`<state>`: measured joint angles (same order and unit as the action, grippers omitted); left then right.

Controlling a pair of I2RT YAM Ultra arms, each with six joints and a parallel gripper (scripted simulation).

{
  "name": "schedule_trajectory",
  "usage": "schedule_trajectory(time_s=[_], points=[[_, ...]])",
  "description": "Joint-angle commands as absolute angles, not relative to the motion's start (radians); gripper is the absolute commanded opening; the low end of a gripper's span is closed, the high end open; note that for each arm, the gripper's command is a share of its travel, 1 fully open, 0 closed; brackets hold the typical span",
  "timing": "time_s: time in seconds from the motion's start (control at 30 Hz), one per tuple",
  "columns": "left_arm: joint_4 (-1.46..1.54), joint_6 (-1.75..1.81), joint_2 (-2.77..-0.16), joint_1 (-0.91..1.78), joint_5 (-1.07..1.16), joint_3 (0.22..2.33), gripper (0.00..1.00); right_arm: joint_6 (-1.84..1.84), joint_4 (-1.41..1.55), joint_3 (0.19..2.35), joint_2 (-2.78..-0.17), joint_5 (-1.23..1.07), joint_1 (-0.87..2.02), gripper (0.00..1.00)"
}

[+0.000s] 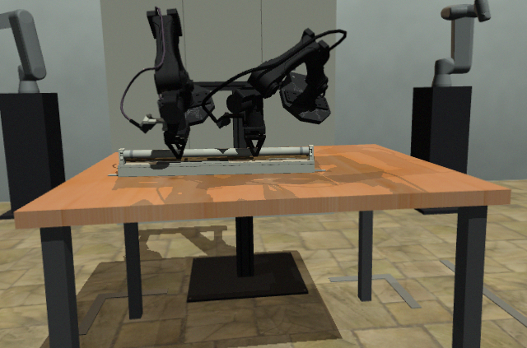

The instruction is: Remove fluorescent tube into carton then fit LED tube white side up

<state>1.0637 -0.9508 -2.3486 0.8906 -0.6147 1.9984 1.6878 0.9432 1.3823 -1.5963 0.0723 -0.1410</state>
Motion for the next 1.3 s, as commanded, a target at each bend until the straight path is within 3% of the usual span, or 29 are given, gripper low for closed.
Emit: schedule_trajectory(time_s=[0.0, 0.2, 0.23, 0.77, 0.8, 1.27], points=[[1.037, -0.97, -2.334, 0.92, -0.599, 2.004, 0.49, 1.694, 0.909, 1.373, -1.613, 0.077, -0.142, 0.49], [1.027, -0.969, -2.348, 0.924, -0.6, 2.019, 0.49, 1.697, 0.934, 1.36, -1.565, 0.085, -0.139, 0.49], [1.035, -0.969, -2.347, 0.924, -0.6, 2.018, 0.11, 1.697, 0.949, 1.361, -1.574, 0.085, -0.139, 0.49], [1.029, -0.969, -2.339, 0.924, -0.6, 2.018, 0.11, 1.697, 0.942, 1.394, -1.586, 0.085, -0.139, 0.49], [1.029, -0.969, -2.339, 0.924, -0.6, 2.018, 0.11, 1.697, 0.942, 1.394, -1.586, 0.085, -0.139, 0.11], [1.03, -0.969, -2.339, 0.924, -0.602, 2.018, 0.11, 1.697, 0.949, 1.394, -1.586, 0.082, -0.139, 0.11]])
